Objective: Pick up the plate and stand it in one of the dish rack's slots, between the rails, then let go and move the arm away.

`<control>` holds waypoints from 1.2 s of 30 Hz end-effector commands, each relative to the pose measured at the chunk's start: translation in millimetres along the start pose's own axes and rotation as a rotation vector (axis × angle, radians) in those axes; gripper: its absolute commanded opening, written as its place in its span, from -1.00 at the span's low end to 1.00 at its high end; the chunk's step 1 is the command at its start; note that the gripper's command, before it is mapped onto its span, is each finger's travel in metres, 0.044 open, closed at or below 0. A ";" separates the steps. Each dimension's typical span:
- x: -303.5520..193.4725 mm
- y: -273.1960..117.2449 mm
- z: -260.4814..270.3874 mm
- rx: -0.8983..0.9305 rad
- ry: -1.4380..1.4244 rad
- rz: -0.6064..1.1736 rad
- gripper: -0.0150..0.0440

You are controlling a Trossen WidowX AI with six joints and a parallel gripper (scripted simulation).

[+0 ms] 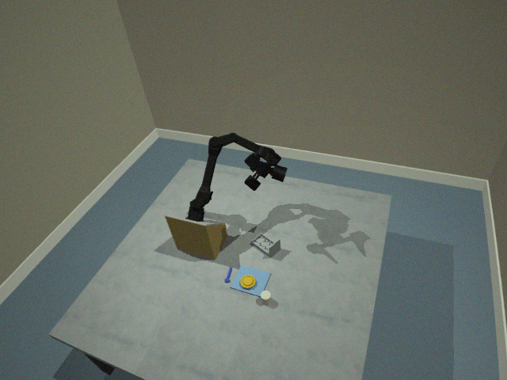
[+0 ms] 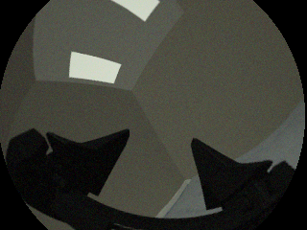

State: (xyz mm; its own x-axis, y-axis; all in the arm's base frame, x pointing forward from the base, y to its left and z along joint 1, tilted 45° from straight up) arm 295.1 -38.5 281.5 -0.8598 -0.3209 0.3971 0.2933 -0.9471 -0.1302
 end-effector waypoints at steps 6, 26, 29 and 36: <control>-7.7 8.8 -14.1 -0.084 -0.131 -0.005 0.86; -37.5 42.3 -81.9 -0.471 -0.684 0.106 0.86; -41.5 46.5 -92.5 -0.527 -0.760 0.143 0.86; -50.3 55.0 -117.3 -0.656 -0.933 0.253 0.86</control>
State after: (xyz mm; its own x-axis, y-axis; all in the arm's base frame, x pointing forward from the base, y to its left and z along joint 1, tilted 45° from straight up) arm 306.1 -72.0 158.1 -0.1551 -0.5875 0.7942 -0.0609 -0.7967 -0.6013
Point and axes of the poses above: the point midway between the two fingers, 35 mm back from their tips, its own y axis out along the fingers, its own z axis across the jaws, x = y × z, the point moved 2 cm from there along -y, back along the fingers, and after that the axes turned 4 degrees about y, right-handed, at the moved point
